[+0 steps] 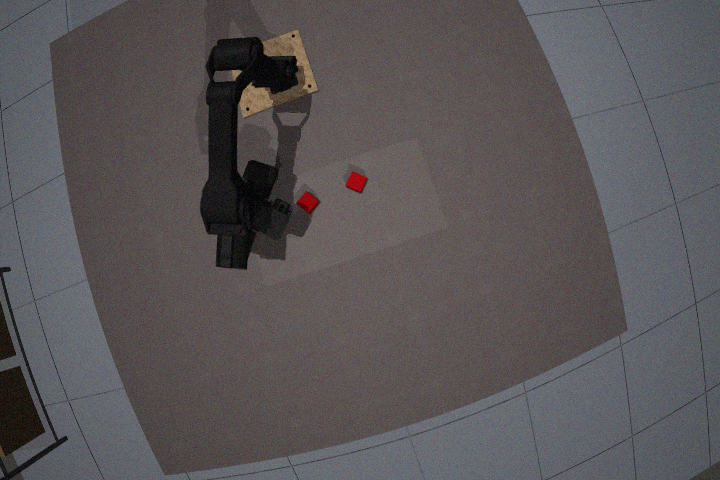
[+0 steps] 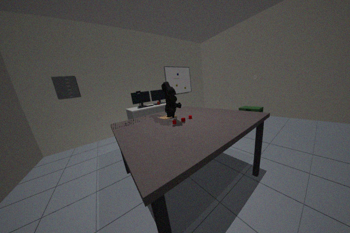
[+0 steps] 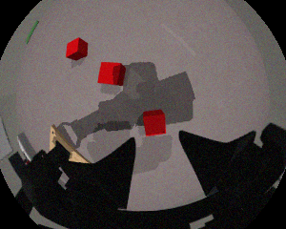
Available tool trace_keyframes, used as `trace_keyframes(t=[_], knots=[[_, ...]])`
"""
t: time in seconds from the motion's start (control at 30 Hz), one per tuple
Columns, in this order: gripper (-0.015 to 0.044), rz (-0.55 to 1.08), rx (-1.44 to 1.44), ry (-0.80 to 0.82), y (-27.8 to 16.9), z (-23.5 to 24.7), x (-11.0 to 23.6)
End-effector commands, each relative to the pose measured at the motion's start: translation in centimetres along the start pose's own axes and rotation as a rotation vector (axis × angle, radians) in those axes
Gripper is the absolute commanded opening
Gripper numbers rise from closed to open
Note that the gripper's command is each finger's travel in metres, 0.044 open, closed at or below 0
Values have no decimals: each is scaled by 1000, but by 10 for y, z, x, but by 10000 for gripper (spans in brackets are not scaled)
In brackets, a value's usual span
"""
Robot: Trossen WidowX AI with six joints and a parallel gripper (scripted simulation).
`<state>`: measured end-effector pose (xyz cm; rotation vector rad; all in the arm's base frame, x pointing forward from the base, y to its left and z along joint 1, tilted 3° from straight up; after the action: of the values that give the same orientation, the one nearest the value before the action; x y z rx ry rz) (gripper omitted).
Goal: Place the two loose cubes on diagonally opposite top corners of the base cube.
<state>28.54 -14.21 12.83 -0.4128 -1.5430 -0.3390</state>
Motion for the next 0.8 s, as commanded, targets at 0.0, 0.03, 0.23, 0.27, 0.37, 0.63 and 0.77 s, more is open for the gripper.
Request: trace_keyframes(t=[0.0,0.03,0.23,0.27,0.37,0.63,0.77], knots=[[265,-4,3,-3,0,0,-7],[265,-4,3,-3,0,0,-10],[265,-4,3,-3,0,0,-20],[265,-4,3,-3,0,0,-21],[265,-4,3,-3,0,0,-25],[265,-3,3,-3,0,-1,-39],[265,-3,3,-3,0,-1,-45]])
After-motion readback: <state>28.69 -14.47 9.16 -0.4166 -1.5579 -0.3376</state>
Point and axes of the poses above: the point midway between the two fingers, 35 mm back from their tips, its own x axis back along the fingers, its own z axis across the jaws, y = z × x, the point moved 3 cm from there along x, back along the fingers, and after that the axes turned 14 degrees about x, right-handed, at the moved point
